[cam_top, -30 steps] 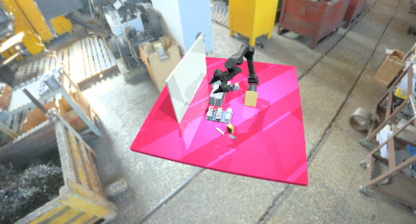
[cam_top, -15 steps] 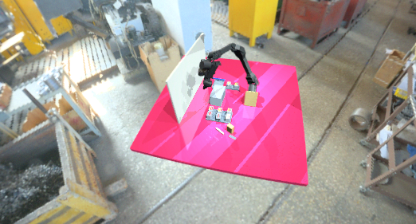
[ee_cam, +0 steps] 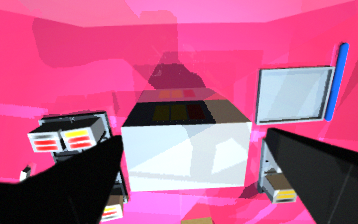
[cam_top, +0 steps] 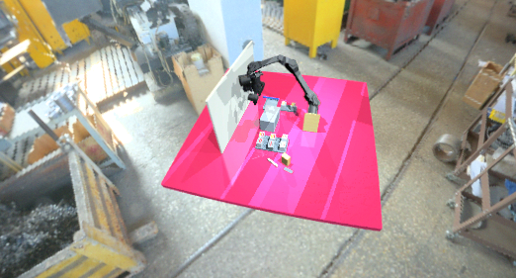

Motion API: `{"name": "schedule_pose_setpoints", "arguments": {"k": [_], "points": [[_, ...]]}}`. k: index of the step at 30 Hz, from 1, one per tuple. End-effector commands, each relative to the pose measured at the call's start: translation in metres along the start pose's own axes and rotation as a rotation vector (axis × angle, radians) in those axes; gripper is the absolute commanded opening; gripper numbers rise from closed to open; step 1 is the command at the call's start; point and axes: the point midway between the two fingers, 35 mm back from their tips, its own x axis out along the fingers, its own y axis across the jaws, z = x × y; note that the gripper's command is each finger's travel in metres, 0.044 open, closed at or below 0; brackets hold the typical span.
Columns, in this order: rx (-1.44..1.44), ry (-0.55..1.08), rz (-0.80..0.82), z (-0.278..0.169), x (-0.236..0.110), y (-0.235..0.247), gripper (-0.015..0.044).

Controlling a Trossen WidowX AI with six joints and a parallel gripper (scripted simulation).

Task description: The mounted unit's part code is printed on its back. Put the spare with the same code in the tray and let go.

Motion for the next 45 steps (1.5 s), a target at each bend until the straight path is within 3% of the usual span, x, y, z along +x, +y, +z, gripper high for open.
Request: {"name": "schedule_pose_setpoints", "arguments": {"k": [1, 13, 18, 32, 45], "points": [[0.01, 0.009, 0.002, 0.0, -0.002, -0.003, 0.044], [-0.011, 0.009, 0.003, -0.002, -0.002, 0.0, 0.044], [-0.566, 0.002, 0.021, -0.042, 0.013, 0.072, 0.044], [-1.627, 0.0, 0.018, -0.15, 0.057, 0.164, 0.044], [-1.649, 0.0, 0.018, -0.153, 0.058, 0.165, 0.044]]}}
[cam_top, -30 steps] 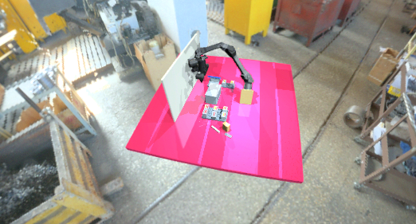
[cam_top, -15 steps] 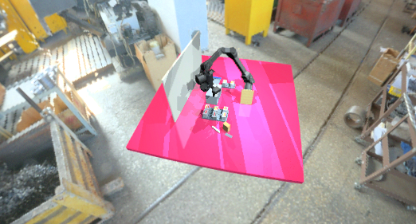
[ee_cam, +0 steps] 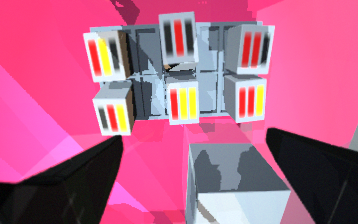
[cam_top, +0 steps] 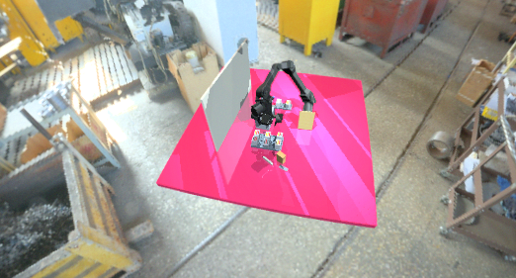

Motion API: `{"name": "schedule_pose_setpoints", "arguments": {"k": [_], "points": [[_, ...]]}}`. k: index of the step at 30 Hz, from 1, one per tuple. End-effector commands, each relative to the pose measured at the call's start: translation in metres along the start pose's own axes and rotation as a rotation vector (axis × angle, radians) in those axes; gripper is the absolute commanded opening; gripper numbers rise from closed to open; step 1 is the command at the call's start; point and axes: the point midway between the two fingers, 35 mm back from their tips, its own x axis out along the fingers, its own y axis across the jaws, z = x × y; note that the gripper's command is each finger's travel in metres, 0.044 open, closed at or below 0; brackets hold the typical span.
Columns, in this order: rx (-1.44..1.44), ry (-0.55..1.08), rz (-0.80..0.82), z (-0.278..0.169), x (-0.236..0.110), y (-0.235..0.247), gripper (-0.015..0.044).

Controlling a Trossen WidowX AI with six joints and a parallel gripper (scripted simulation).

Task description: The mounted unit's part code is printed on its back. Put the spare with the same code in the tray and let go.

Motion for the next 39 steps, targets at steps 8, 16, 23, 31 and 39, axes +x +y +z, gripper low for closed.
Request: {"name": "schedule_pose_setpoints", "arguments": {"k": [8, 16, 23, 31, 39], "points": [[-0.023, 0.009, 0.009, -0.008, 0.044, 0.0, 0.03], [-0.023, 0.009, 0.009, -0.008, 0.044, 0.0, 0.03], [-0.023, 0.009, 0.009, -0.008, 0.045, 0.0, 0.03], [-0.023, 0.008, 0.009, -0.007, 0.055, -0.001, 0.03], [-0.023, 0.008, 0.008, -0.007, 0.068, -0.002, 0.03]]}}
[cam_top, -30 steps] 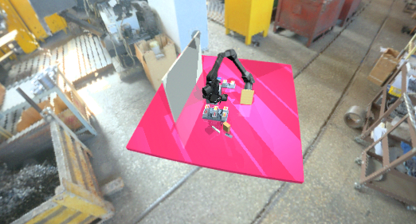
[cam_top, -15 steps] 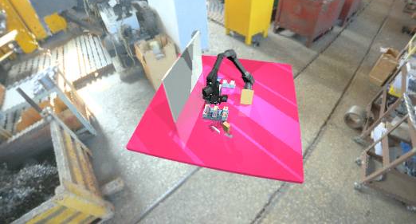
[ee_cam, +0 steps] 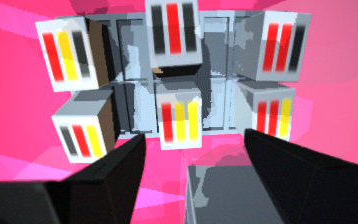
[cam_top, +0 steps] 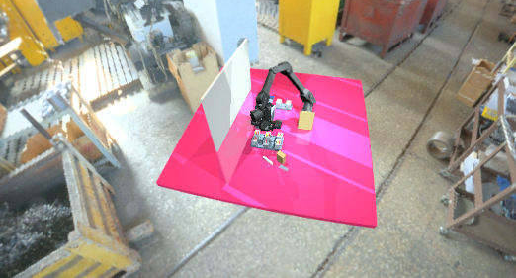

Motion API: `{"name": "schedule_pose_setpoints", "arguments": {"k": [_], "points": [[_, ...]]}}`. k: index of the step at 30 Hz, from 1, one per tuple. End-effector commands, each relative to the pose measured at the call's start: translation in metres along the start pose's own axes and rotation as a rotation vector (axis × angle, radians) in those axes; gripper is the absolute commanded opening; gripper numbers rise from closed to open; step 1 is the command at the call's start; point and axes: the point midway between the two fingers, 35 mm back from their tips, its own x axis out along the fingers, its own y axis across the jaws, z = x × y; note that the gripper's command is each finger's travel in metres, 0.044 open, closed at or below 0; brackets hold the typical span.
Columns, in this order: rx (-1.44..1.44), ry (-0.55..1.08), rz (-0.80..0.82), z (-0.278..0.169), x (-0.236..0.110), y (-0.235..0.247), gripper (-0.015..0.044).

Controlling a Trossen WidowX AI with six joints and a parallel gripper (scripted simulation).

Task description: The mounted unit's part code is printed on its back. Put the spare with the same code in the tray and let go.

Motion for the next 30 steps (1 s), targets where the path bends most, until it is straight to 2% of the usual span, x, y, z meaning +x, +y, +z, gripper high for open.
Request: {"name": "schedule_pose_setpoints", "arguments": {"k": [1, 30], "points": [[-0.015, 0.016, 0.011, -0.002, 0.013, 0.004, 0.03], [-0.014, 0.02, 0.011, -0.005, 0.061, 0.006, 0.03]]}}
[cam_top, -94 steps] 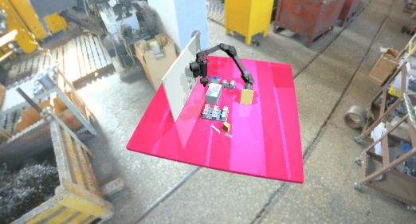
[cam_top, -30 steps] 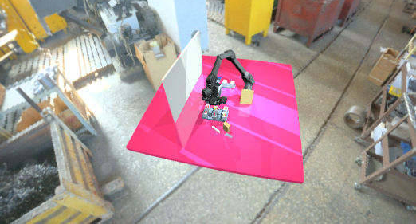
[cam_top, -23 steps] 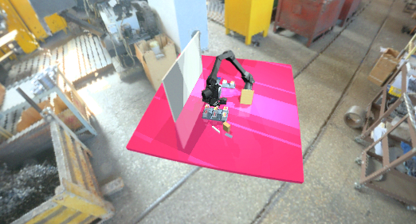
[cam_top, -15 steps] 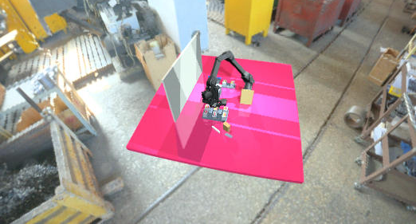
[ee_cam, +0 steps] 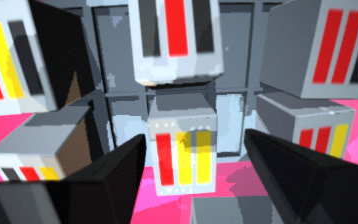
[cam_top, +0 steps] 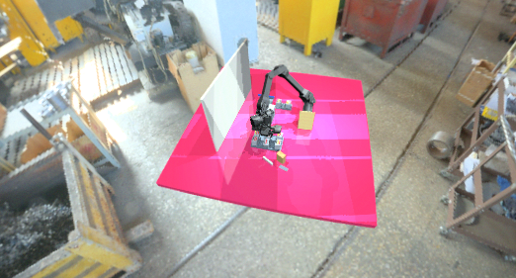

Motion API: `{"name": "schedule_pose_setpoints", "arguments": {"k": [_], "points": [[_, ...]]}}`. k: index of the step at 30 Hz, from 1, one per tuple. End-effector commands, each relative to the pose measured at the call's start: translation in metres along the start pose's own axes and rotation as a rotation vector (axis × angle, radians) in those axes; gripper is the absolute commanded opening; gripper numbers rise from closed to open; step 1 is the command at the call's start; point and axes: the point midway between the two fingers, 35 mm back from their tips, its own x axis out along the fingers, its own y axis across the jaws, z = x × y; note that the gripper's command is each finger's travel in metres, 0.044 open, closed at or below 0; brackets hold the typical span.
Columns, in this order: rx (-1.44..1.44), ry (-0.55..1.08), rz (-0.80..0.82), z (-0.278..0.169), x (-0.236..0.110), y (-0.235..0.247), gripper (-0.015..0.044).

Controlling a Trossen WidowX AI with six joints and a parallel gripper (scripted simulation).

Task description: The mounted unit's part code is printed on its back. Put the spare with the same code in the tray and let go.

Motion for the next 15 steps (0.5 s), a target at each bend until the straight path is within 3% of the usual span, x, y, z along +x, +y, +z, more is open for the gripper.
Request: {"name": "schedule_pose_setpoints", "arguments": {"k": [1, 15], "points": [[-0.015, 0.016, 0.012, -0.003, 0.012, 0.0058, 0.03], [-0.015, 0.016, 0.012, -0.0036, 0.0175, 0.0066, 0.03]]}}
